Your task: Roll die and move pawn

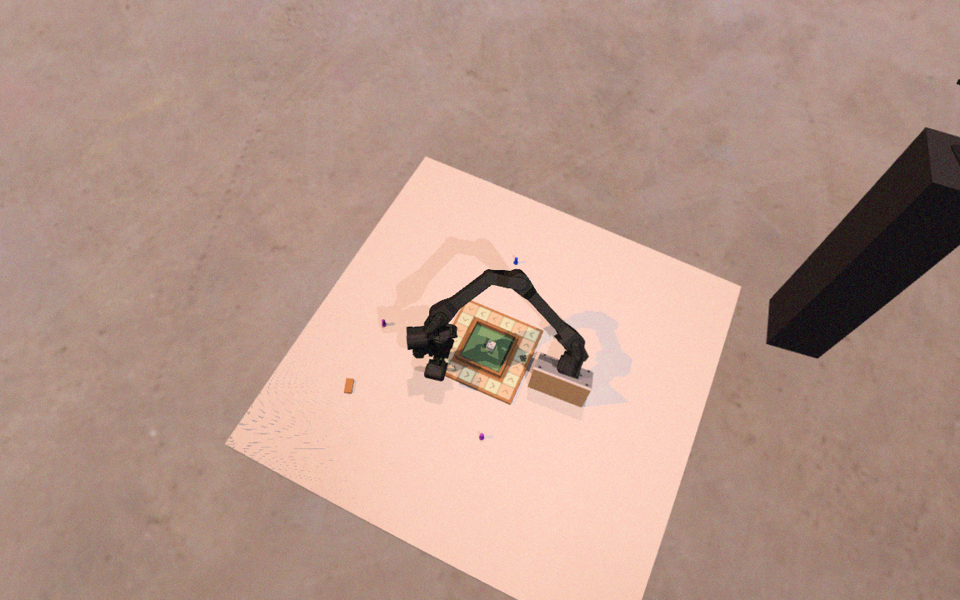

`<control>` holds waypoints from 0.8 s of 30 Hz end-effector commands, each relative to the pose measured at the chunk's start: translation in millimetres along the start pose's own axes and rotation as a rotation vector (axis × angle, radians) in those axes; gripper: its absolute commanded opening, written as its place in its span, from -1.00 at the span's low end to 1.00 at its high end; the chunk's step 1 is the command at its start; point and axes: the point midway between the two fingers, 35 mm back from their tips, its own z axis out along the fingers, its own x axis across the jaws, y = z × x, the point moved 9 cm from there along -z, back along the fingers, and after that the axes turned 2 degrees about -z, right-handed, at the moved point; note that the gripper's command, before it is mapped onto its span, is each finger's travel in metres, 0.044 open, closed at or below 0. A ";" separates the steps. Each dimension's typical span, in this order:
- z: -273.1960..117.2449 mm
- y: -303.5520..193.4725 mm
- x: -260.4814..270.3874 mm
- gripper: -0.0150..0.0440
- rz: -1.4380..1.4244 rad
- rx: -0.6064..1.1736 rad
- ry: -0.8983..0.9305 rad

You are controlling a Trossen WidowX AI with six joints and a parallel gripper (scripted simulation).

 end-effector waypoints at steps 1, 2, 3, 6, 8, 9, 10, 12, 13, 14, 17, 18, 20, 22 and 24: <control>8.6 -0.9 -0.2 0.19 -0.006 0.004 -0.004; 10.0 -1.0 -0.2 0.19 -0.006 0.004 -0.004; 10.8 -1.1 -0.2 0.19 -0.006 0.004 -0.004; 11.0 -1.1 -0.2 0.01 -0.006 0.004 -0.005; 11.0 -1.1 -0.2 -0.17 -0.006 0.004 -0.005; 11.0 -1.1 -0.2 -0.26 -0.006 0.004 -0.005; 11.0 -1.1 -0.2 -0.35 -0.006 0.004 -0.005; 11.0 -1.1 -0.2 -0.39 -0.006 0.004 -0.005; 11.0 -1.1 -0.2 -0.42 -0.006 0.004 -0.005; 11.0 -1.1 -0.2 -0.44 -0.006 0.004 -0.005; 11.0 -1.1 -0.2 -0.49 -0.006 0.004 -0.005; 11.0 -1.1 -0.2 -0.49 -0.006 0.004 -0.005; 7.6 -0.3 -0.1 -0.49 -0.006 0.004 -0.004; -2.1 1.6 0.2 -0.49 -0.007 0.003 -0.002; -12.9 3.4 0.4 -0.49 -0.007 0.003 -0.001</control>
